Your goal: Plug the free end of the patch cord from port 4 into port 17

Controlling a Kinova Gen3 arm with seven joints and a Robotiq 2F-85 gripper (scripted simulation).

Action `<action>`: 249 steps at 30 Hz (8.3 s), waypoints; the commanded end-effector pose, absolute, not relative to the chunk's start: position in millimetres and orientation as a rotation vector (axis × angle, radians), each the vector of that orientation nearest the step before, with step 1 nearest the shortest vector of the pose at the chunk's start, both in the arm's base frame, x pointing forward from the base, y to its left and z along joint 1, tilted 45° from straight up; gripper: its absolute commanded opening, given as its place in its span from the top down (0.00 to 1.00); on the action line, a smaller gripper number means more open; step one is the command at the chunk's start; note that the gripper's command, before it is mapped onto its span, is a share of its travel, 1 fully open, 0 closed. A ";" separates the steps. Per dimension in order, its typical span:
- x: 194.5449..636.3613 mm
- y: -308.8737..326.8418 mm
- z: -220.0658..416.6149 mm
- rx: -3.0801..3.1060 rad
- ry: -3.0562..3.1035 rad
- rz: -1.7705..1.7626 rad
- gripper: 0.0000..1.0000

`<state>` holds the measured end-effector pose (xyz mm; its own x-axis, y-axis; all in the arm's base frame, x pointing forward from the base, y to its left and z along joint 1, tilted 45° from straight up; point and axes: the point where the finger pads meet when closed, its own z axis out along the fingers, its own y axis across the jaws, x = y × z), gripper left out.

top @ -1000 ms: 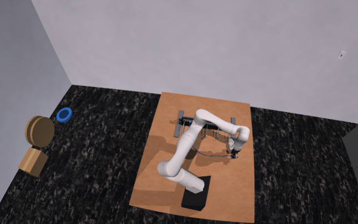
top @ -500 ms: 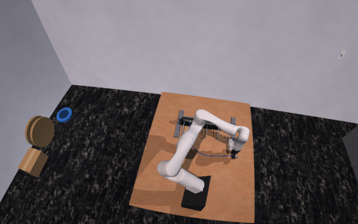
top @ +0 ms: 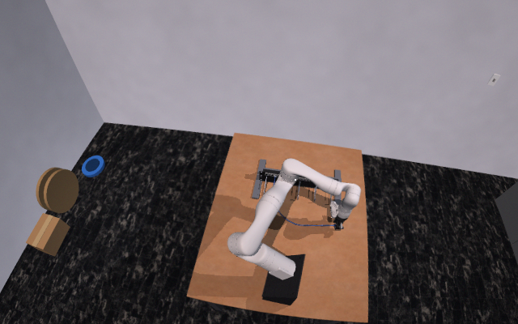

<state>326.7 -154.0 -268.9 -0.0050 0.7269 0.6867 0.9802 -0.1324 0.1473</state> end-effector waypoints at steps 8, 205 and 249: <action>329.6 -153.1 -271.8 -1.899 -1.778 -0.915 0.63; 313.8 -193.5 -225.4 -1.904 -1.757 -0.917 1.00; 312.9 -193.6 -224.7 -1.908 -1.748 -0.915 1.00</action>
